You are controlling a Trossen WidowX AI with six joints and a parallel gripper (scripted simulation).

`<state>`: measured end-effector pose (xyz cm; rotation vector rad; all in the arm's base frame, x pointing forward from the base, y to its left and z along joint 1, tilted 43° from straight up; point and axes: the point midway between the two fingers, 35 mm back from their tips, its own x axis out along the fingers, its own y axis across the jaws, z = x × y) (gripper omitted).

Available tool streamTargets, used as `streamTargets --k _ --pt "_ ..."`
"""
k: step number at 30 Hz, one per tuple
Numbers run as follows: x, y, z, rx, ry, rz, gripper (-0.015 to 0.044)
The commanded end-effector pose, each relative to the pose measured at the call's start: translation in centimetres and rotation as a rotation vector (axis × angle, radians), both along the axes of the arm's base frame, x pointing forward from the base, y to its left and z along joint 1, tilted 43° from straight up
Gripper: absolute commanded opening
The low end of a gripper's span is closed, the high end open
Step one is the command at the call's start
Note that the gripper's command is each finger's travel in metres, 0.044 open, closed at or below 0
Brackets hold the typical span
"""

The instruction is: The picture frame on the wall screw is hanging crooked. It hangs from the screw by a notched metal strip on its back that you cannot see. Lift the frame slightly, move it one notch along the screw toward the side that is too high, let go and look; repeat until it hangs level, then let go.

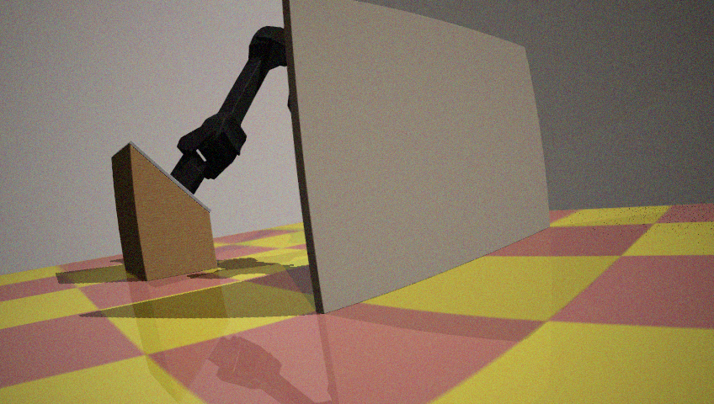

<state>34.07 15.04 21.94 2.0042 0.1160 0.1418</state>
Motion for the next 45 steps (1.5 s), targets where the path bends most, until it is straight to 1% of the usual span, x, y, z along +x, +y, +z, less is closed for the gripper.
streamTargets --k 1,8,10,11,45 --pt "0.03 -0.02 0.06 0.007 0.0 0.001 0.0102" --pt "0.03 -0.02 0.06 0.007 0.0 0.001 0.0056" --pt "0.03 -0.02 0.06 0.007 0.0 0.001 0.0003" --pt "0.03 -0.02 0.06 0.007 0.0 0.001 0.0" --pt "0.03 -0.39 0.84 0.007 -0.001 0.001 0.0"
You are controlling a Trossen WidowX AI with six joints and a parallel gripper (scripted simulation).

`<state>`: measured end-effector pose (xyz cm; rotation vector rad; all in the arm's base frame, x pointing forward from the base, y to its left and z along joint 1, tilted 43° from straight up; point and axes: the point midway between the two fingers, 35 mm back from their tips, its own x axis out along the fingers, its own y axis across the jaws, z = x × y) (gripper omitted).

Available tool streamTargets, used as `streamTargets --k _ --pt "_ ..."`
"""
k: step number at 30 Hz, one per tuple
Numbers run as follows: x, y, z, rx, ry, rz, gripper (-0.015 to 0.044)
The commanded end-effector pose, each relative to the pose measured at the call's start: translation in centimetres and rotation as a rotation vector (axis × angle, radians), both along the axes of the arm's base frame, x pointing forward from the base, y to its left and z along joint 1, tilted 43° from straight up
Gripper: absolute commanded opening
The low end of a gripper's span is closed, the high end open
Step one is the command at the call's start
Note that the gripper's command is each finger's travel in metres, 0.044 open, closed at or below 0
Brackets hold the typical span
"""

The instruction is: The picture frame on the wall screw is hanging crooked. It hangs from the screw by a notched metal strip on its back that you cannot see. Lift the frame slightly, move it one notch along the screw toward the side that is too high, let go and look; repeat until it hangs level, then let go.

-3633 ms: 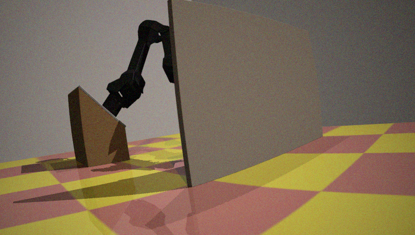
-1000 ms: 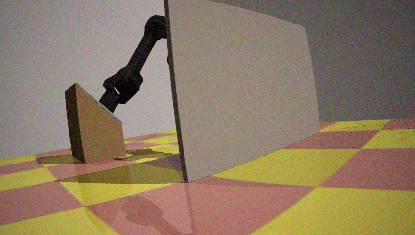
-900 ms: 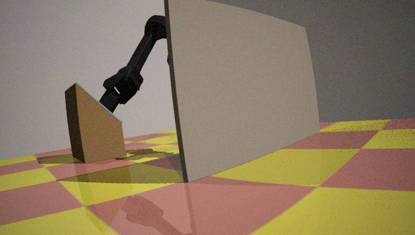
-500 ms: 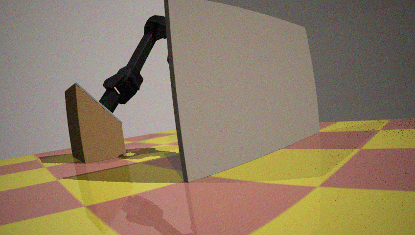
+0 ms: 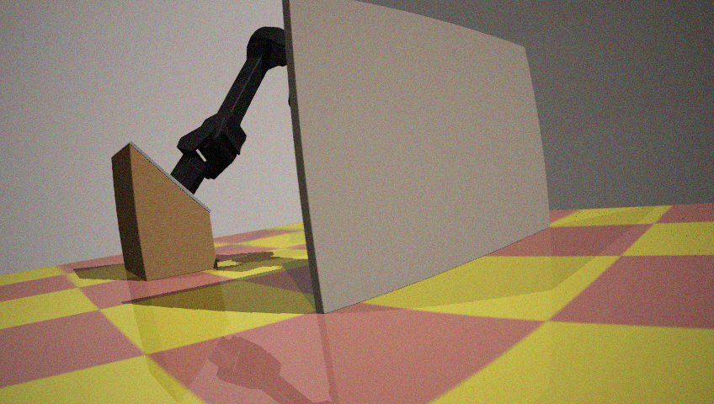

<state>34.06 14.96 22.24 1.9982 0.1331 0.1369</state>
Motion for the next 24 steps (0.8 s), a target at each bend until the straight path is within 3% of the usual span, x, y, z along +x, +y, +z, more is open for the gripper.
streamTargets --k 1,24 --pt "0.03 -0.32 0.57 0.014 -0.011 -0.009 0.0" --pt "0.03 -0.34 0.6 0.014 -0.011 -0.009 0.0"
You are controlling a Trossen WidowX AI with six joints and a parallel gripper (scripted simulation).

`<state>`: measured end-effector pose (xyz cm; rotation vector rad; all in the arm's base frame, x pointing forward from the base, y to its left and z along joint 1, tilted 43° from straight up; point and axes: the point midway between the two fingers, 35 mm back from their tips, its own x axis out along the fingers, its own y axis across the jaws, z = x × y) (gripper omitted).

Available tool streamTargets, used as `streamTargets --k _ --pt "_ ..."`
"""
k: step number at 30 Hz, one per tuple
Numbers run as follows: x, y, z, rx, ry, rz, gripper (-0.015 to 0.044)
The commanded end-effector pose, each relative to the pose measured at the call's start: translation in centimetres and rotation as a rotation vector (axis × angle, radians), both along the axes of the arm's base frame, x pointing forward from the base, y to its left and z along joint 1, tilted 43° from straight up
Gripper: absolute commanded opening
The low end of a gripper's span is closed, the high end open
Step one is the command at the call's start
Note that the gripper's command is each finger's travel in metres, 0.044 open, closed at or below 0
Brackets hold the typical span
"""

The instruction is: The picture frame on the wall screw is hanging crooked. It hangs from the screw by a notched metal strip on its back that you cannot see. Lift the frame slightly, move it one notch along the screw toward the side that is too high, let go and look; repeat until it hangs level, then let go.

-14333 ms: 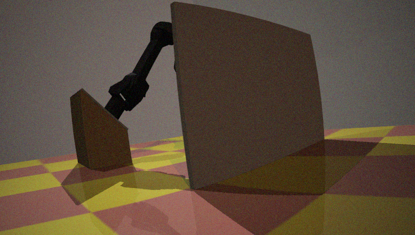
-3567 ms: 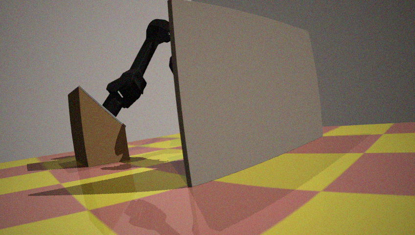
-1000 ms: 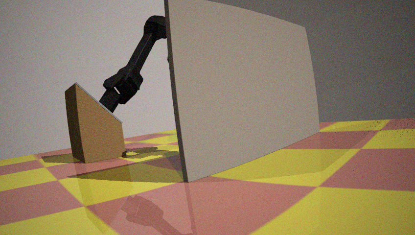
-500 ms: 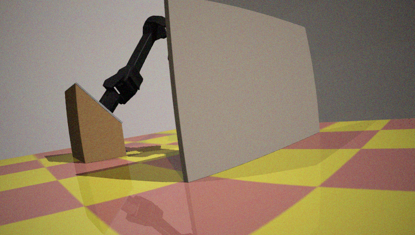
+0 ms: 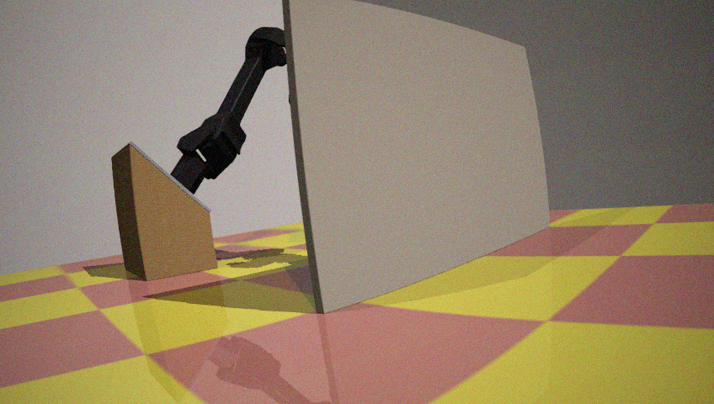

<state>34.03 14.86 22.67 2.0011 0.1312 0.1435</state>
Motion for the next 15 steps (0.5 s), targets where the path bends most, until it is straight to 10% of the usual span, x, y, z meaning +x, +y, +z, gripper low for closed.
streamTargets --k 1,15 --pt "0.06 -0.25 0.19 0.01 -0.006 -0.01 0.0" --pt "0.09 -0.4 0.19 0.01 -0.006 -0.01 0.0"
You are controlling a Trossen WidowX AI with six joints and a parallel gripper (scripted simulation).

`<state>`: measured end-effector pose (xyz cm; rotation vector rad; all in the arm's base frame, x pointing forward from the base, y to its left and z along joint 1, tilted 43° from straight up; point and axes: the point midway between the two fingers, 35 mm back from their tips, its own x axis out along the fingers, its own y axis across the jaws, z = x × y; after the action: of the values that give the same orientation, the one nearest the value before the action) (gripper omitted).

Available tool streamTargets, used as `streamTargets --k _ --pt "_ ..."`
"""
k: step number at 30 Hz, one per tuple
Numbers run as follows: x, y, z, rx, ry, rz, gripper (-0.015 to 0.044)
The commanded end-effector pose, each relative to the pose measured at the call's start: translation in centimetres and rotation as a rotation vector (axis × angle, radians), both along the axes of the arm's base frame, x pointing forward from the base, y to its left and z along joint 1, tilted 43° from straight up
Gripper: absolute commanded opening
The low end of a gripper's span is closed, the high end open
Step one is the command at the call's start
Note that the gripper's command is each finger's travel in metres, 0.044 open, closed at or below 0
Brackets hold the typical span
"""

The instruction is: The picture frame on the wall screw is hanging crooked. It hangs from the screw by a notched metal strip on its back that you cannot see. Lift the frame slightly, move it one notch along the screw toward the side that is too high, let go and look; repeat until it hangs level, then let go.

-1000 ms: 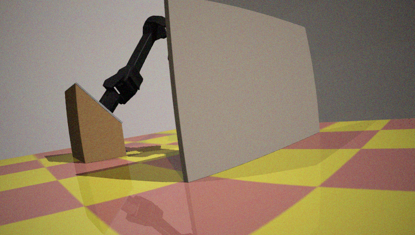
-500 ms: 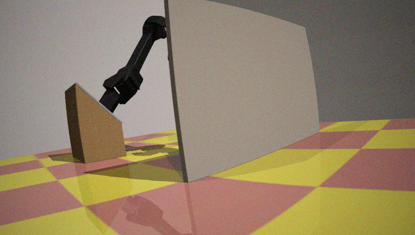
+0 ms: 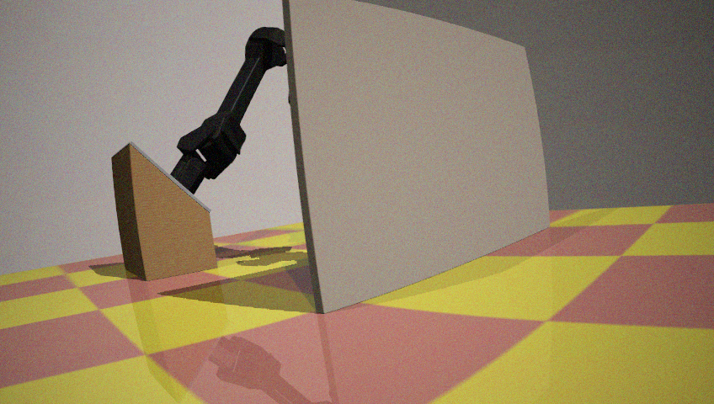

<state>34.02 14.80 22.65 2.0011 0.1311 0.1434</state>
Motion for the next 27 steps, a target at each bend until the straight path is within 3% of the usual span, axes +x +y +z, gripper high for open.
streamTargets --k 1,27 --pt "0.1 -0.35 0.19 0.01 -0.006 -0.01 0.0" --pt "0.19 -0.87 -0.09 0.009 -0.006 -0.01 0.0"
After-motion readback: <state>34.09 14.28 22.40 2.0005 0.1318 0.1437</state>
